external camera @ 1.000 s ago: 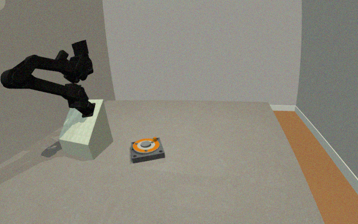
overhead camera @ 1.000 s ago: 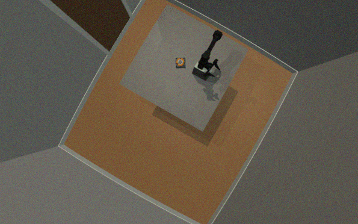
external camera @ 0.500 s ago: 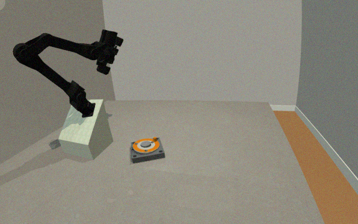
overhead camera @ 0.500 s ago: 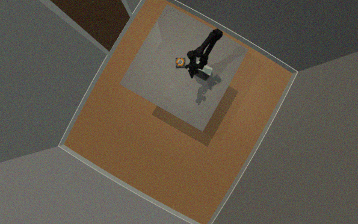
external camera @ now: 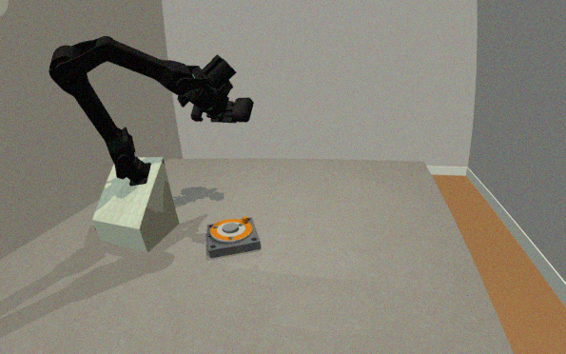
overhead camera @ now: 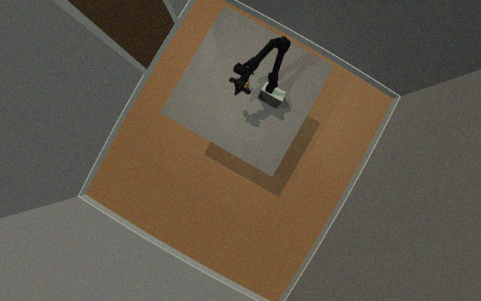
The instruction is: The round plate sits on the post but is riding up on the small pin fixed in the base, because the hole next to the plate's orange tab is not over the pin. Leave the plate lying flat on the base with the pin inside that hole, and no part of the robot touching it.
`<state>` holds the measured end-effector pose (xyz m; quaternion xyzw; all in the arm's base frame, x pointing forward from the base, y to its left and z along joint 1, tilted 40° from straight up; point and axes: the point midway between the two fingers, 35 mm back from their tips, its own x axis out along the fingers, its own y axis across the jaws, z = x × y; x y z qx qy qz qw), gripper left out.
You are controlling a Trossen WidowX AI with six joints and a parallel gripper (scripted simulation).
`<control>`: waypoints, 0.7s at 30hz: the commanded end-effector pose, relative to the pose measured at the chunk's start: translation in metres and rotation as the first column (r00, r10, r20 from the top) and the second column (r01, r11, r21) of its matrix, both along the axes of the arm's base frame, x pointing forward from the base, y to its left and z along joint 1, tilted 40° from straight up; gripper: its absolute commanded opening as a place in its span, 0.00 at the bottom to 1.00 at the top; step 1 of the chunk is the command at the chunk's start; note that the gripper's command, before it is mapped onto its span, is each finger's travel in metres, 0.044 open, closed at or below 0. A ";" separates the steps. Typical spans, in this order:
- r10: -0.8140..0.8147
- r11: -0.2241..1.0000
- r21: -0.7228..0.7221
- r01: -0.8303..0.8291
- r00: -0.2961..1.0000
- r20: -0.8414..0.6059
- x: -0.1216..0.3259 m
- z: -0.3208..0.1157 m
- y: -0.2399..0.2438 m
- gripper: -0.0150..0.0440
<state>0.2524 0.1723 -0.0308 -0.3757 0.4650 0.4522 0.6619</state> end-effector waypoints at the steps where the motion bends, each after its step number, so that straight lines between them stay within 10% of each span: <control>1: -0.307 0.941 -0.152 0.301 0.952 -0.017 0.024 -0.013 -0.047 0.25; 6: -0.775 0.532 -0.368 0.762 0.614 0.150 0.053 -0.022 -0.140 0.25; 13: -0.869 -0.057 -0.369 0.928 0.137 0.476 0.059 -0.017 -0.235 0.25; 21: -0.861 -0.088 -0.361 0.928 0.111 0.496 0.057 -0.020 -0.237 0.25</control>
